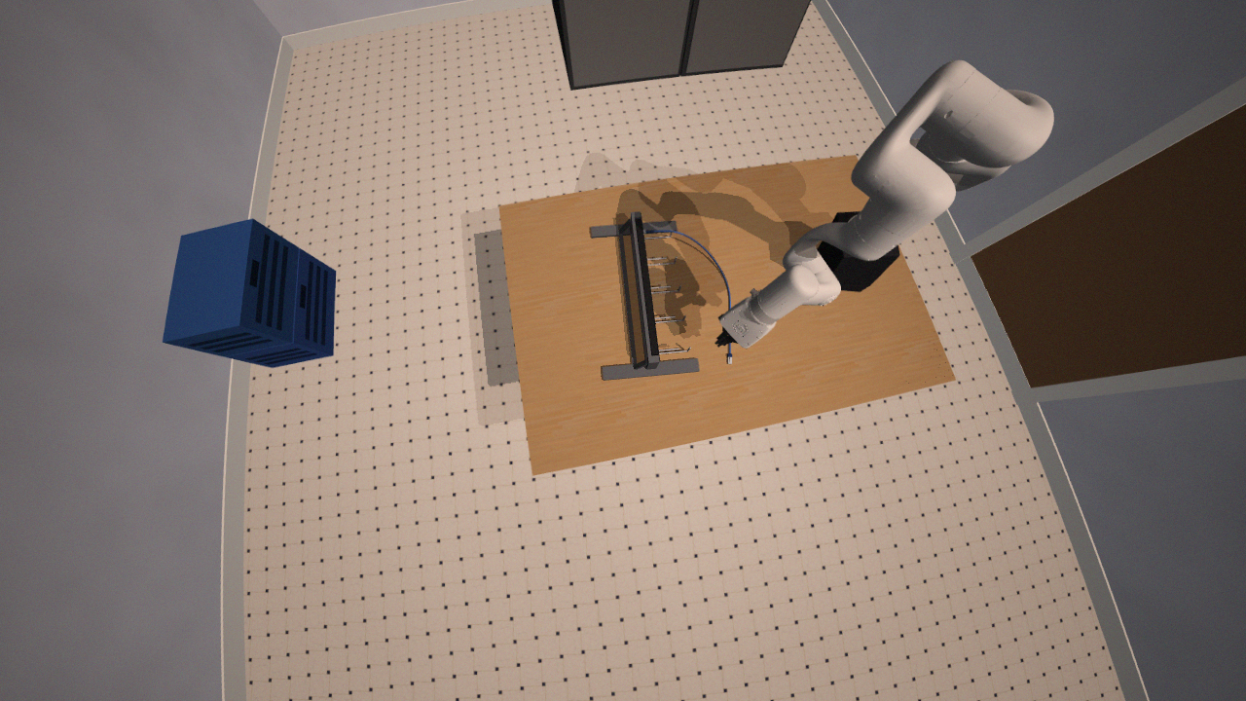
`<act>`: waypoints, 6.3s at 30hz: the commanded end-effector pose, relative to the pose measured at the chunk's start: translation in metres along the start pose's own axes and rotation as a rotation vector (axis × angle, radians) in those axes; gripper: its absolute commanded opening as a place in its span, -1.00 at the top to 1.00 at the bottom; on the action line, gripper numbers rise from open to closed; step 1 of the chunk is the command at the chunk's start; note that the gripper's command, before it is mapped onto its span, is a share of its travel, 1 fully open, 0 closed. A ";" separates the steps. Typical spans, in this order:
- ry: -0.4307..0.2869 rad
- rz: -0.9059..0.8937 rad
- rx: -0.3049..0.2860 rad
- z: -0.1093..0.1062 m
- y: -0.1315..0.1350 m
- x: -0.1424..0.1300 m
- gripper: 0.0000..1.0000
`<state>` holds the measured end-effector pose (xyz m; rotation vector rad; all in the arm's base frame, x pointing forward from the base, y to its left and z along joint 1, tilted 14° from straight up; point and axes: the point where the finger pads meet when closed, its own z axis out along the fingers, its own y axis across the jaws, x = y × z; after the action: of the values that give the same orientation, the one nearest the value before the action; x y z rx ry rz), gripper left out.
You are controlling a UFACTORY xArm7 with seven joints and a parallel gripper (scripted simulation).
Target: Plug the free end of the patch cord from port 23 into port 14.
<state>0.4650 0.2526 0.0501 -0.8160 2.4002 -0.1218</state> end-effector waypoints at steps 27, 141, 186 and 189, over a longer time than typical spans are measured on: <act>-0.281 0.590 0.244 -0.064 -0.082 -0.018 1.00; -0.281 0.590 0.244 -0.069 -0.081 -0.019 1.00; -0.281 0.590 0.244 -0.083 -0.161 0.039 1.00; -0.281 0.590 0.244 -0.082 -0.161 0.039 1.00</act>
<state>0.4778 0.0916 0.1398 0.0033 2.2022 -0.0581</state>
